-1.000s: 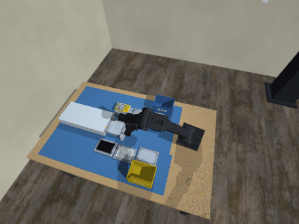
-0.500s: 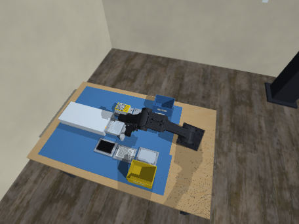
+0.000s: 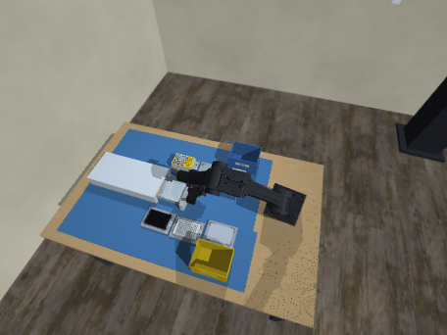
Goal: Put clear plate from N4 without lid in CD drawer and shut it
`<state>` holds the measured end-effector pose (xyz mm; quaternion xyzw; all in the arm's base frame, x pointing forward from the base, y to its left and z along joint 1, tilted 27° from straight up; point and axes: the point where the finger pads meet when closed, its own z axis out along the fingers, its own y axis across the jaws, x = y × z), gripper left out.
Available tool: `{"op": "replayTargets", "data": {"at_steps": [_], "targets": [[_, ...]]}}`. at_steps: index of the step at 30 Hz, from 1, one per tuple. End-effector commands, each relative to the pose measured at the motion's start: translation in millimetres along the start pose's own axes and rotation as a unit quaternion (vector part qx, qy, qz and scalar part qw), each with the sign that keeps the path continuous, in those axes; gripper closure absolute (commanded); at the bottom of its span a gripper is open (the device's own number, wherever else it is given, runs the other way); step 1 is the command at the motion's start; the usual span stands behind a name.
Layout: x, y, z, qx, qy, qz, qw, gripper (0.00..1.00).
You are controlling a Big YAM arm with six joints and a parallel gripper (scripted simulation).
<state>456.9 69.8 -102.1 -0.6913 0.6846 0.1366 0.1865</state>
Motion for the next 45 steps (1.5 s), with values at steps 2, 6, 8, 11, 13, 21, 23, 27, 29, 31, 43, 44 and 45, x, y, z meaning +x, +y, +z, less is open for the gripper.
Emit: {"op": "replayTargets", "data": {"at_steps": [2,6,8,11,13,21,23,27,29,31,43,44,45], "targets": [[-7,-1,0.2,0.005,0.000,-0.004,1.000,1.00],[-7,-1,0.2,0.005,0.000,-0.004,1.000,1.00],[-7,-1,0.2,0.005,0.000,-0.004,1.000,1.00],[-7,-1,0.2,0.005,0.000,-0.004,1.000,1.00],[-7,-1,0.2,0.005,0.000,-0.004,1.000,1.00],[-6,-17,1.3,0.002,0.000,-0.002,1.000,1.00],[-6,-20,1.3,0.002,0.000,-0.002,1.000,1.00],[-12,-28,-9.8,0.015,0.000,-0.009,1.000,1.00],[-10,-26,-6.5,0.011,0.000,-0.007,1.000,1.00],[-10,-26,-6.5,0.011,0.000,-0.007,1.000,1.00],[-7,-37,0.9,0.003,0.000,-0.003,1.000,1.00],[-7,-39,0.9,0.003,0.000,-0.003,1.000,1.00],[-7,-40,0.9,0.003,0.000,-0.003,1.000,1.00]]}}
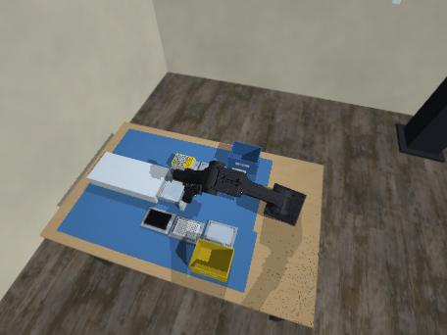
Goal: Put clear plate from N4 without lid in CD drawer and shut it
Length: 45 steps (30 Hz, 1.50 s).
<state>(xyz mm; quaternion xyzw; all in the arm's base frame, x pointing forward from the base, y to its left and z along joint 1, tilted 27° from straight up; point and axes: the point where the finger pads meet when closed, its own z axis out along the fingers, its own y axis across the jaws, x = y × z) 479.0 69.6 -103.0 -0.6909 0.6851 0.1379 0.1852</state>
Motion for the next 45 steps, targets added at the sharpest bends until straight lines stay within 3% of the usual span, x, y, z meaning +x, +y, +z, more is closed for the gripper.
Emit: {"op": "replayTargets", "data": {"at_steps": [1,4,15,17,45], "targets": [[-8,-20,-1.4,0.005,0.000,-0.004,1.000,1.00],[-11,-25,-7.1,0.011,0.000,-0.007,1.000,1.00],[-8,-36,-1.8,0.005,0.000,-0.004,1.000,1.00],[-8,-41,-1.9,0.015,0.000,-0.009,1.000,1.00],[-8,-41,-1.9,0.015,0.000,-0.009,1.000,1.00]]}}
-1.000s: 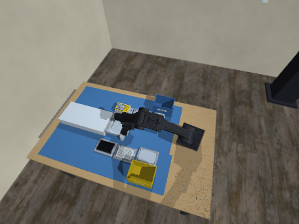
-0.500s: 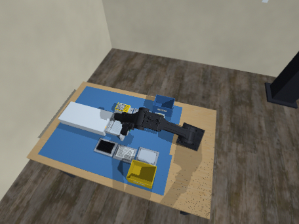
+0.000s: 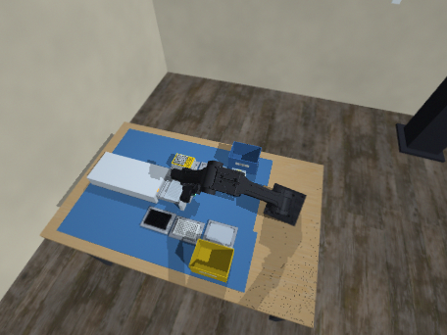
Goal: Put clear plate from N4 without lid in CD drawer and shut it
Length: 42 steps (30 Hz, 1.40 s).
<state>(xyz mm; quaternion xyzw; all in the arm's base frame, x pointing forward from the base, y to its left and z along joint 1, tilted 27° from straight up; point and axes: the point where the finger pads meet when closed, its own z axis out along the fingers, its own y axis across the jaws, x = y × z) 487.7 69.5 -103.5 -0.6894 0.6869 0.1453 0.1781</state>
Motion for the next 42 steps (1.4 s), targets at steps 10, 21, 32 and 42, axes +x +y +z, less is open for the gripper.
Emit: {"op": "replayTargets", "data": {"at_steps": [10,21,32,42], "targets": [[-9,-31,-3.4,0.016,0.000,-0.010,1.000,1.00],[-10,-46,-4.1,0.018,0.000,-0.010,1.000,1.00],[-10,-59,-4.6,0.018,0.000,-0.010,1.000,1.00],[-10,-68,-5.0,0.024,0.000,-0.013,1.000,1.00]]}}
